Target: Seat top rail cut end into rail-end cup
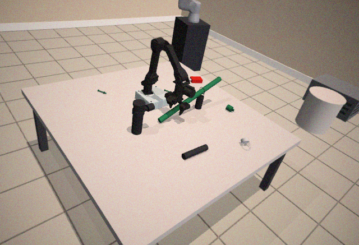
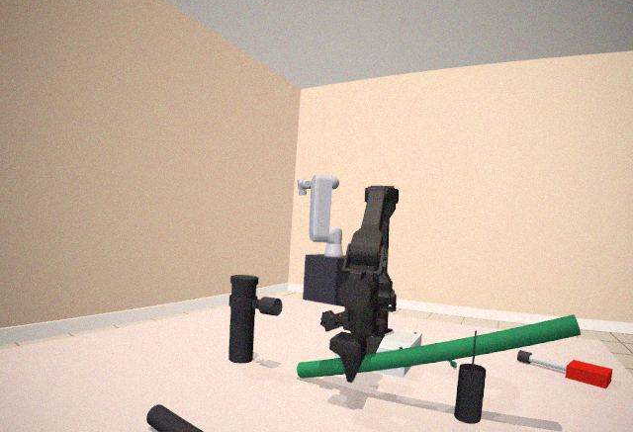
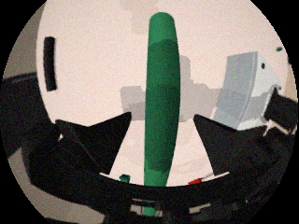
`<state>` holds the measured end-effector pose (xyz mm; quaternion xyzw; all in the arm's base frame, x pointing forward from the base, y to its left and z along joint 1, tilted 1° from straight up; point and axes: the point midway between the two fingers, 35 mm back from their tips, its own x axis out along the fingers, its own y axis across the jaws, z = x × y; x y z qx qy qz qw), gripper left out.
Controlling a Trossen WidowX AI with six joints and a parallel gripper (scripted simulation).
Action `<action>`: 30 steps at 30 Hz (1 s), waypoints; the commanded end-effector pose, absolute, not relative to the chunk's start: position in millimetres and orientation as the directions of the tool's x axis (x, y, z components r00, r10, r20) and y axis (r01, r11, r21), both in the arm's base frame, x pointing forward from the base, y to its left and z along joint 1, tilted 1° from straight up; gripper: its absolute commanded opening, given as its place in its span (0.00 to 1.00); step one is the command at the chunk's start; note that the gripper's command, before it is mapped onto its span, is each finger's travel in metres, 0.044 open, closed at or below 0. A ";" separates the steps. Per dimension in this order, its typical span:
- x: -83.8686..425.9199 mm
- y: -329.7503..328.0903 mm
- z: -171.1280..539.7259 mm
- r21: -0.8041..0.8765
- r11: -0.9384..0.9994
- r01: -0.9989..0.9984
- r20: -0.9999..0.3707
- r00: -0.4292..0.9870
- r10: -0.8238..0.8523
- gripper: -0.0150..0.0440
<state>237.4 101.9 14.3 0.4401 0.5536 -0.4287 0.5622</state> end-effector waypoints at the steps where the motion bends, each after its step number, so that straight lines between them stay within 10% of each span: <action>1: 235.1 101.2 9.4 0.013 0.241 0.971 -1.000 0.012 0.004 0.96; 10: 235.1 101.2 9.4 0.013 0.241 0.971 -1.000 0.012 0.004 0.56; 30: 238.4 98.8 19.7 0.012 0.241 0.970 -1.000 0.017 -0.018 0.25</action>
